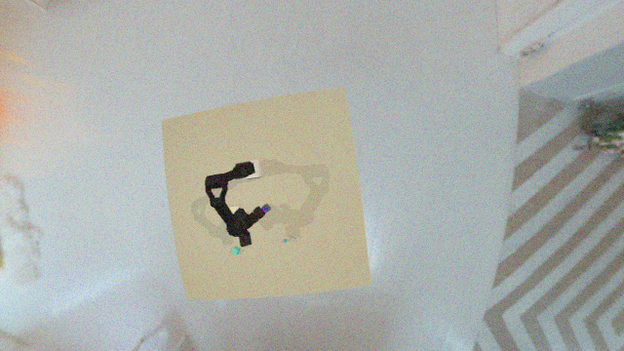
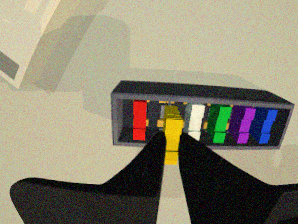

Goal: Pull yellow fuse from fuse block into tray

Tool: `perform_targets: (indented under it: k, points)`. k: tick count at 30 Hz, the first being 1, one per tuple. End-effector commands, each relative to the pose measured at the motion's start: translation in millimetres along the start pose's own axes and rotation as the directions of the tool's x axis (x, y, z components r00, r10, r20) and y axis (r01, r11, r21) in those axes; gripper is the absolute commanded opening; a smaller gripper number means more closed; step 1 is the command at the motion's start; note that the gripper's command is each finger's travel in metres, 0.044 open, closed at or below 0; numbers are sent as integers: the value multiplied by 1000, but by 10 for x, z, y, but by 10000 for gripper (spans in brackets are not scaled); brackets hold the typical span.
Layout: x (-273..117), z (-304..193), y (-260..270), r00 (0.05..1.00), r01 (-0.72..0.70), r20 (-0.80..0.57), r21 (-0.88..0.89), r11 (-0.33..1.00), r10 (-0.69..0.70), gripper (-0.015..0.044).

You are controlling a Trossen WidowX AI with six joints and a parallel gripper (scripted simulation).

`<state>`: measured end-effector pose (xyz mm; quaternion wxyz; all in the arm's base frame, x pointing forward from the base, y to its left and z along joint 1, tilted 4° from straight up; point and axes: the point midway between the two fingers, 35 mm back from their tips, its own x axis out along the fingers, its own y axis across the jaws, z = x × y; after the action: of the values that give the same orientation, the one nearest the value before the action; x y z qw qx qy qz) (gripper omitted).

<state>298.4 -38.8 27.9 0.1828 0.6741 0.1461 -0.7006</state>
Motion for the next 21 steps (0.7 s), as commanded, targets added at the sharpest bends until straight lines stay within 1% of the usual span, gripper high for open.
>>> perform_targets:
  k: [1, 15, 21]
  points:
    - [-40, -14, 5, 1000, -1, -7, 1, 1000, 2, 0]
    - [-104, -10, 3, 1000, -1, -7, 1, 1000, 1, 0]
    - [-191, -12, 4, 1000, -1, -7, 1, 1000, 1, 0]
